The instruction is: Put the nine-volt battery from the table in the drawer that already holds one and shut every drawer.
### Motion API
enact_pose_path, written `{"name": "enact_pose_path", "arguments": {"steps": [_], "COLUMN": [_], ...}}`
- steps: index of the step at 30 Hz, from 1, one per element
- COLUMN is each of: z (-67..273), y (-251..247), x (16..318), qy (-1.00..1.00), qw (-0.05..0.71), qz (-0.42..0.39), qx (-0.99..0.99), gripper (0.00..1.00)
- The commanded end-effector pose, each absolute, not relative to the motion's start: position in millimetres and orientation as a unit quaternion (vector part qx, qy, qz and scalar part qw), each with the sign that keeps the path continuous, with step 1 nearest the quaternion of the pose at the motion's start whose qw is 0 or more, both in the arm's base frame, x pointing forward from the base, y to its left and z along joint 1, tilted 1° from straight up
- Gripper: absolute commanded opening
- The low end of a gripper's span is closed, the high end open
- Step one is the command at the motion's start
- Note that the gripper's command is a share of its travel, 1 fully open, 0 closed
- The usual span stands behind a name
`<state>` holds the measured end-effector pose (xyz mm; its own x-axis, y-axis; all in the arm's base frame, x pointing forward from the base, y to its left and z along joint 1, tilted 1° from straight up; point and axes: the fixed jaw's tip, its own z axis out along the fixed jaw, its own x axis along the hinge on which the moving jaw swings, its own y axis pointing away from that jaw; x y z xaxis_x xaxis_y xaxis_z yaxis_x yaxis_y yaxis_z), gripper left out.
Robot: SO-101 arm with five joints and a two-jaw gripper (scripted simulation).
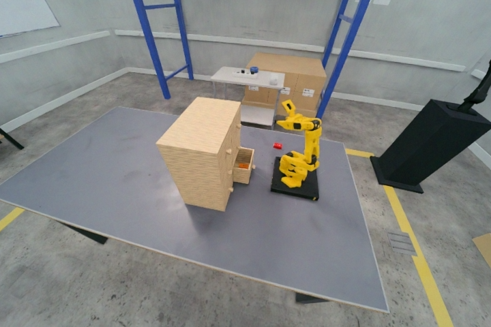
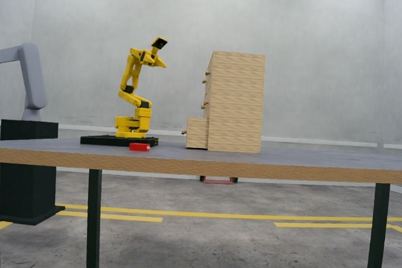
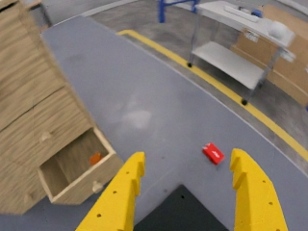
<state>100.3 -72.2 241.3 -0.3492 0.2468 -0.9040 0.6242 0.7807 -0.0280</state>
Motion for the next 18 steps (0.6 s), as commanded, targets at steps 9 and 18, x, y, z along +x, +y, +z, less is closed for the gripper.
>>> {"name": "enact_pose_path", "arguments": {"steps": [9,18], "z": [241.6,241.6], "y": [-101.6,-115.8], "x": [71.1,44.2], "qy": [0.743,0.688], "qw": [0.462,0.426], "qz": [-0.267,-0.322], "qx": [0.404,0.492], "gripper": [0.3,0.3]}}
